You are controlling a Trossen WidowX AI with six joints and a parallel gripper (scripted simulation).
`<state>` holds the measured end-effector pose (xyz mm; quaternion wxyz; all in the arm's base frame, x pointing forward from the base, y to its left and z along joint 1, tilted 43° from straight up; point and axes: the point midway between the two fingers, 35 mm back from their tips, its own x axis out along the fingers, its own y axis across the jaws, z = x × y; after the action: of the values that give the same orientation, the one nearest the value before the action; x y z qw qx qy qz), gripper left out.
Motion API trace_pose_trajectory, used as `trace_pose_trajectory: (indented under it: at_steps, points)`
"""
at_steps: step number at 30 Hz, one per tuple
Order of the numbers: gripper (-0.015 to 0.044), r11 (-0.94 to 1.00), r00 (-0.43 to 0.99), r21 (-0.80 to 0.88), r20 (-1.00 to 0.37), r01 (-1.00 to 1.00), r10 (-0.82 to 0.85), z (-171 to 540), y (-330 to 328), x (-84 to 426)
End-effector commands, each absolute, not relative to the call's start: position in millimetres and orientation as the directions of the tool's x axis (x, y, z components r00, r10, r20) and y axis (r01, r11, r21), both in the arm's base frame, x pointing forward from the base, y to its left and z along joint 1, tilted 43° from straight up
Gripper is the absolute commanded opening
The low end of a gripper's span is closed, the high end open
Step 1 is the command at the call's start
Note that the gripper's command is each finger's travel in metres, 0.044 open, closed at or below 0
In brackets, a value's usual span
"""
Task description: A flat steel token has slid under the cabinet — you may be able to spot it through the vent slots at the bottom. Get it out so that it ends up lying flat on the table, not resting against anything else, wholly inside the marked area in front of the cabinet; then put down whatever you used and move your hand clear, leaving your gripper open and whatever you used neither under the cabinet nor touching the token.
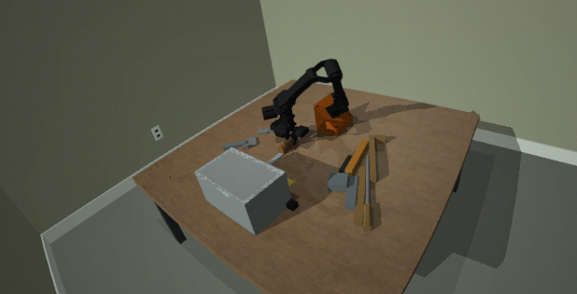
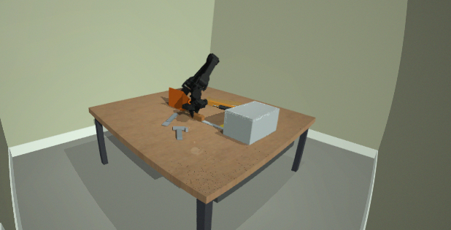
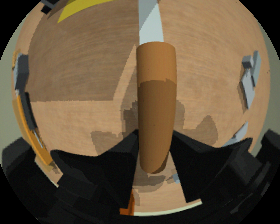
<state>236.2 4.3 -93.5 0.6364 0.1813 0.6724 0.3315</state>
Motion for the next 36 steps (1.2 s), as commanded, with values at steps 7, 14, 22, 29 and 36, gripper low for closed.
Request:
trace_pose_trajectory:
  at_steps: [7, 14, 22, 29, 36]
  points:
    - [0.0000, 0.729, -0.119, 0.677, -0.735, -0.097, 0.667, -93.2, 3.3, 236.6]
    - [0.0000, 0.737, -0.119, 0.675, -0.735, -0.042, 0.667, -93.3, 3.2, 236.5]
    - [0.0000, 0.742, -0.119, 0.670, -0.735, 0.021, 0.667, -93.3, 3.1, 236.5]
    - [0.0000, 0.745, -0.119, 0.663, -0.735, 0.076, 0.667, -93.3, 3.1, 236.4]
    - [0.0000, 0.745, -0.119, 0.654, -0.735, 0.131, 0.667, -93.3, 3.0, 236.4]
